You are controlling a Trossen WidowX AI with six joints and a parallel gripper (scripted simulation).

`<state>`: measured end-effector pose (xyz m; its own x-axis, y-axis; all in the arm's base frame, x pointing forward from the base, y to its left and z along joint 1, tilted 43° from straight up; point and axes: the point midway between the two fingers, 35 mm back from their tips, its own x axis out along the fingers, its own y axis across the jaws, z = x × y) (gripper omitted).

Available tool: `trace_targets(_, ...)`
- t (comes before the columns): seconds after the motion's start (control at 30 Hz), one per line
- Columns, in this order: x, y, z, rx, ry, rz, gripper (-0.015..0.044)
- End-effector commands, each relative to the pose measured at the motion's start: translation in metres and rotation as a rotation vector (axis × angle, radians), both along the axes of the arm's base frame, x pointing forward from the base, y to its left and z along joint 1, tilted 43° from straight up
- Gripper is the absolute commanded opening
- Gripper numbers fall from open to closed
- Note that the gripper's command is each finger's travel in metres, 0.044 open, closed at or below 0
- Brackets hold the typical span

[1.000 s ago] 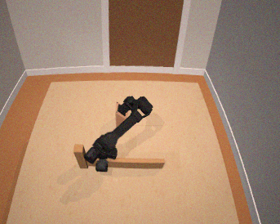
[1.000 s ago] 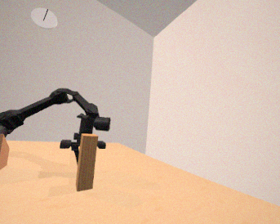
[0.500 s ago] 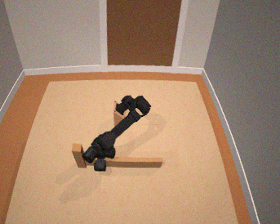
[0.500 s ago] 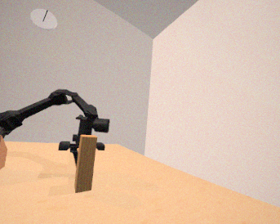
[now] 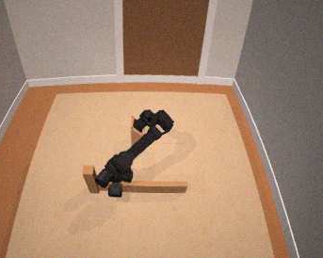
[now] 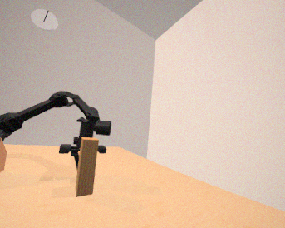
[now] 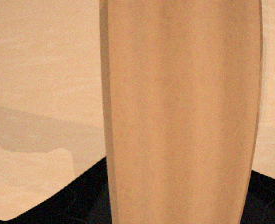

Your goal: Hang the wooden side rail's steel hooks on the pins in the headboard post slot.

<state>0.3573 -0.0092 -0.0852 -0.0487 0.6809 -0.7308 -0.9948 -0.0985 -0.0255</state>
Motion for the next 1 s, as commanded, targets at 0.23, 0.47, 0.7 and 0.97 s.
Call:
trace_targets(0.23, 0.0, 0.0, 0.0, 0.0, 0.0, 0.0, 0.0315)
trace_targets(0.47, 0.002, -0.026, 0.028, -0.007, 0.0, -0.007, 0.044)
trace_targets(0.7, 0.001, -0.023, 0.034, -0.007, 0.001, -0.008, 0.044)
trace_targets(0.97, -0.001, -0.005, 0.049, -0.005, 0.001, -0.008, 0.044)
